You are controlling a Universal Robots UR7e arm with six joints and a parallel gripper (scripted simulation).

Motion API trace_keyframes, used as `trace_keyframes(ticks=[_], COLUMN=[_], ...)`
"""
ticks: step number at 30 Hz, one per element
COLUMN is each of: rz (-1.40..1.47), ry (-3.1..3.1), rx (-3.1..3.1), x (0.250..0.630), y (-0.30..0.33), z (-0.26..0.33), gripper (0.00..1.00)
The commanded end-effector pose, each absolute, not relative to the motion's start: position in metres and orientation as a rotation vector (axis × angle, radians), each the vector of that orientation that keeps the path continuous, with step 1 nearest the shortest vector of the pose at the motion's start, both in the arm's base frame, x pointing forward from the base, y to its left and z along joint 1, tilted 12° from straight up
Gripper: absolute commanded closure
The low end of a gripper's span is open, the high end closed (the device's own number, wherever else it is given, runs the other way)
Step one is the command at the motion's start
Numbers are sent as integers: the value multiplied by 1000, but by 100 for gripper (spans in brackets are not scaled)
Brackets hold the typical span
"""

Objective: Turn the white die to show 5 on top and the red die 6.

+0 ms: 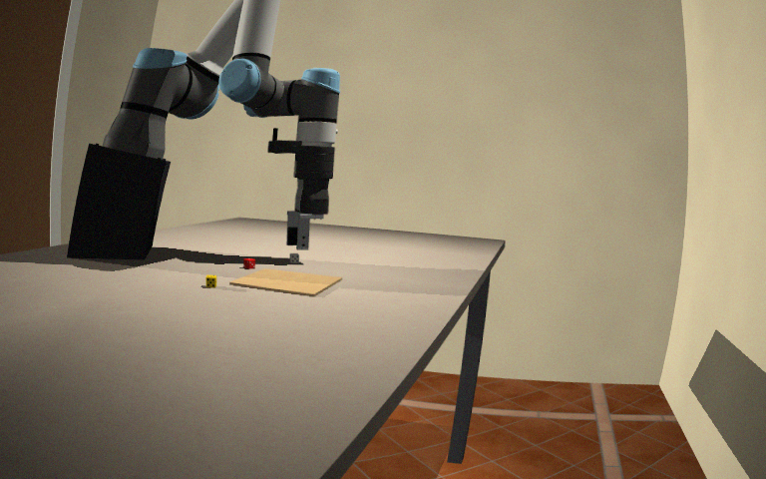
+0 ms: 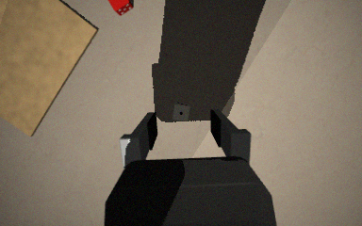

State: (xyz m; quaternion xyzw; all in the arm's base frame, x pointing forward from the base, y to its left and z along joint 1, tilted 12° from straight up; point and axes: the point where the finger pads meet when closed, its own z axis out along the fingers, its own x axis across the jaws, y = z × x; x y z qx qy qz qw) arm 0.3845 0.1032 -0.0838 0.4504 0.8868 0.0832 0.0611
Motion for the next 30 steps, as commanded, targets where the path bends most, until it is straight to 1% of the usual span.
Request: trace_keyframes(ticks=[1, 21, 30], rz=[252, 252, 252], ry=[2682, 2682, 2682], rx=[1362, 1362, 1362], x=[385, 384, 382], y=[103, 103, 102], z=[-83, -81, -67], gripper=[0, 0, 0])
